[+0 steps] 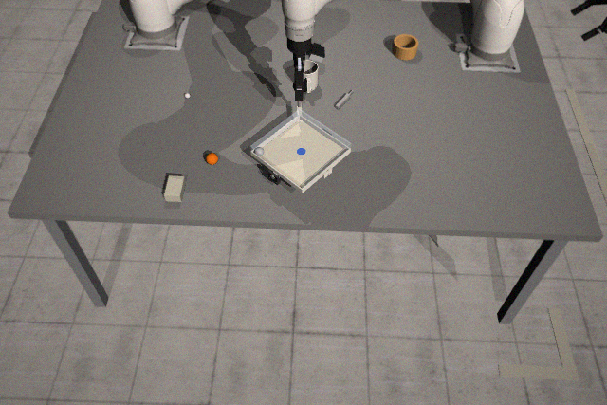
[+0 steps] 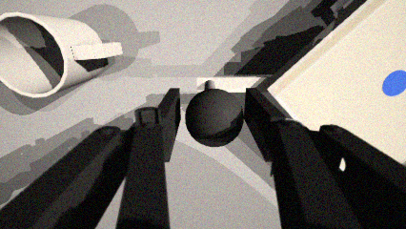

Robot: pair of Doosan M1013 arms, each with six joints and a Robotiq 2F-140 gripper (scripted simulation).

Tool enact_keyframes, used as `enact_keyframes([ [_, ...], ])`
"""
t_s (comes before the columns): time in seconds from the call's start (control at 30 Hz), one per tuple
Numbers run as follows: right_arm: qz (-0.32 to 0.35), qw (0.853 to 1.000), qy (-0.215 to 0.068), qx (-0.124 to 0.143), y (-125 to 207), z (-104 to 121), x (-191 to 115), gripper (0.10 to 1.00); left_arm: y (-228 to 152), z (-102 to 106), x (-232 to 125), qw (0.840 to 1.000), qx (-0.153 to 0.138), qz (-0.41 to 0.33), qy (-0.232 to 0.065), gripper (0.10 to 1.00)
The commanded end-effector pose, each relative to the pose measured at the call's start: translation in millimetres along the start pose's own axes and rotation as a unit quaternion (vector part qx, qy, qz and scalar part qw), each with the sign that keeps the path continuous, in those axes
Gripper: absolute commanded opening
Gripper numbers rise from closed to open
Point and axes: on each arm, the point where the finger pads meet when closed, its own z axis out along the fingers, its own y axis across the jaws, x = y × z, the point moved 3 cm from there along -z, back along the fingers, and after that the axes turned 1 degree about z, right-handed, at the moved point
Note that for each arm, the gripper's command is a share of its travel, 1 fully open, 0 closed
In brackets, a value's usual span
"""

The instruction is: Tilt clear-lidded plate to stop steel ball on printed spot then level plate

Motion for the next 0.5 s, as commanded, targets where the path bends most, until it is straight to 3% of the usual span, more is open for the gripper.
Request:
enact_keyframes([
  [0.0,0.001,1.0,0.003,0.0,-2.9,1.2,4.3,0.424,-0.9,1.8,-1.7,1.0,-0.004,0.001,0.001,1.0],
  [0.03,0.001,1.0,0.003,0.0,-2.9,1.2,4.3,0.099,-0.9,1.8,-1.7,1.0,-0.004,0.001,0.001,1.0],
  [0.47,0.001,1.0,0.003,0.0,-2.4,1.0,4.2,0.099,-0.9,1.8,-1.7,1.0,-0.004,0.001,0.001,1.0],
])
